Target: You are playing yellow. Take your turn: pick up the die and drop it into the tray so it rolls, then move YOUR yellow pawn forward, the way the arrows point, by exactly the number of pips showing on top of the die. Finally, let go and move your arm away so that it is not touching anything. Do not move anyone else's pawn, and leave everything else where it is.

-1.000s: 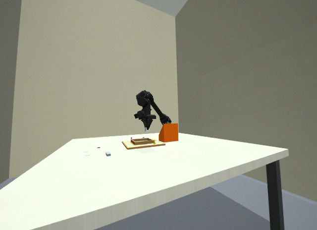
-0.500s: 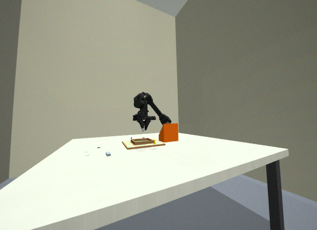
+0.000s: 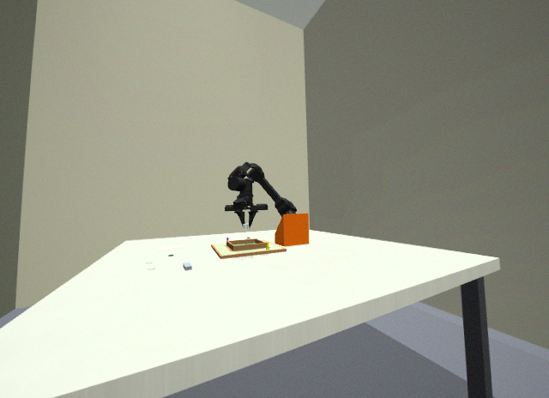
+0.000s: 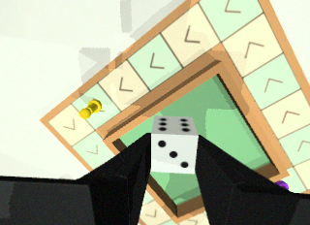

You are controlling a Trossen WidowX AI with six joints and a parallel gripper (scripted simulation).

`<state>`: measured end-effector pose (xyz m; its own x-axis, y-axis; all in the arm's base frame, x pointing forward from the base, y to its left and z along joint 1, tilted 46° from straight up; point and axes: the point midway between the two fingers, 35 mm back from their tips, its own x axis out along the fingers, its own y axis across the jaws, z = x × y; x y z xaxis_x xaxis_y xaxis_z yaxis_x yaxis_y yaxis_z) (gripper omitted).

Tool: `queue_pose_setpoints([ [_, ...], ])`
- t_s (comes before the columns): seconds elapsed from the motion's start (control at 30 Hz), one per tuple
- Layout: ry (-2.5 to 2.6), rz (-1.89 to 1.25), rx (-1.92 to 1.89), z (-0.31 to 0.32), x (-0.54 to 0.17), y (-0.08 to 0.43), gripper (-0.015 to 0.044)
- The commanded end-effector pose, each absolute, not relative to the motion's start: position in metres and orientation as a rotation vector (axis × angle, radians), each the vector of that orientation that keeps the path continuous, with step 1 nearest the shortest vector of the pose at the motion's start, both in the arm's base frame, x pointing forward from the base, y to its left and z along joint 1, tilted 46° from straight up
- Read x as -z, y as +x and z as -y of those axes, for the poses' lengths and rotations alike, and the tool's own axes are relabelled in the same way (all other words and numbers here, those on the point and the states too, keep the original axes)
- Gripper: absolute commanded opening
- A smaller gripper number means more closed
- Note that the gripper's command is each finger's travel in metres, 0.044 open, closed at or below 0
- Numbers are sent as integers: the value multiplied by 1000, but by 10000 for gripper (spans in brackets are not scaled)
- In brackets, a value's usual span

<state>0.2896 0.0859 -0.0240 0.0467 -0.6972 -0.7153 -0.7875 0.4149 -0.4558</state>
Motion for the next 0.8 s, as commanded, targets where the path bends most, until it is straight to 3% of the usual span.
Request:
queue_pose_setpoints([
  [0.0,-1393,-1687,-198,-75,16,289,0],
  [0.77,-1815,-1717,-722,-21,-10,273,0],
])
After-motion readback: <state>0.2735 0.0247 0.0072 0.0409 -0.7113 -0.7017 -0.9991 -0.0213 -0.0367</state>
